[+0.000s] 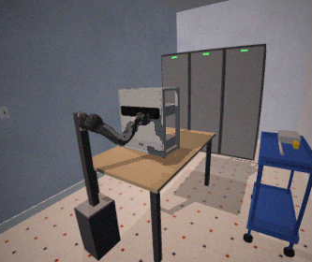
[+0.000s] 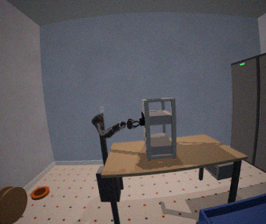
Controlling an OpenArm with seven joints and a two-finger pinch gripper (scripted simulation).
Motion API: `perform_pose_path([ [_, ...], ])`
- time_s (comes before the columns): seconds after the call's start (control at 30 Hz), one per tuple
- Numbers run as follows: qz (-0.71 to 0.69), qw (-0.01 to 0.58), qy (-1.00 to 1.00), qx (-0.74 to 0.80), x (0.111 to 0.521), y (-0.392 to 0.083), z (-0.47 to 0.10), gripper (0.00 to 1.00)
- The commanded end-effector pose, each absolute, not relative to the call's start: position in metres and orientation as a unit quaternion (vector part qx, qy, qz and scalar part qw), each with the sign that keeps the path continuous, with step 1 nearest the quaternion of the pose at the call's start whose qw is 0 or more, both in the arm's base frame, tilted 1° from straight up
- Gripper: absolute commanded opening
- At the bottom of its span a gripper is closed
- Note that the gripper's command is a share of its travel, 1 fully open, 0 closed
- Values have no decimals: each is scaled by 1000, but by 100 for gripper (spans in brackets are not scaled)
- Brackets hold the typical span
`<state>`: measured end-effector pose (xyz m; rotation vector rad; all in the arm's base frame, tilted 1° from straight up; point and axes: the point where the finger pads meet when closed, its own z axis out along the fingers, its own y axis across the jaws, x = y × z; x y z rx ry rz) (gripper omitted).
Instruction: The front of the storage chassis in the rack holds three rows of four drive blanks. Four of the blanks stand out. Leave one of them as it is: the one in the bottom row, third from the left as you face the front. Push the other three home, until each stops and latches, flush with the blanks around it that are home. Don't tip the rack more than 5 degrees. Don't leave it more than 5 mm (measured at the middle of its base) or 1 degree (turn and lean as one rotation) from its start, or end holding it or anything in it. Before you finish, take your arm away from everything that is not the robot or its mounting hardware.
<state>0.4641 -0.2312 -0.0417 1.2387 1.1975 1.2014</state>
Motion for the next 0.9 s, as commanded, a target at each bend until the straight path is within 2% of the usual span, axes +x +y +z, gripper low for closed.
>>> perform_pose_path([
  [0.0, 498, 498, 495, 509, 465, -230, -41, 0],
  [0.87, 502, 502, 491, 505, 485, -228, -32, 0],
])
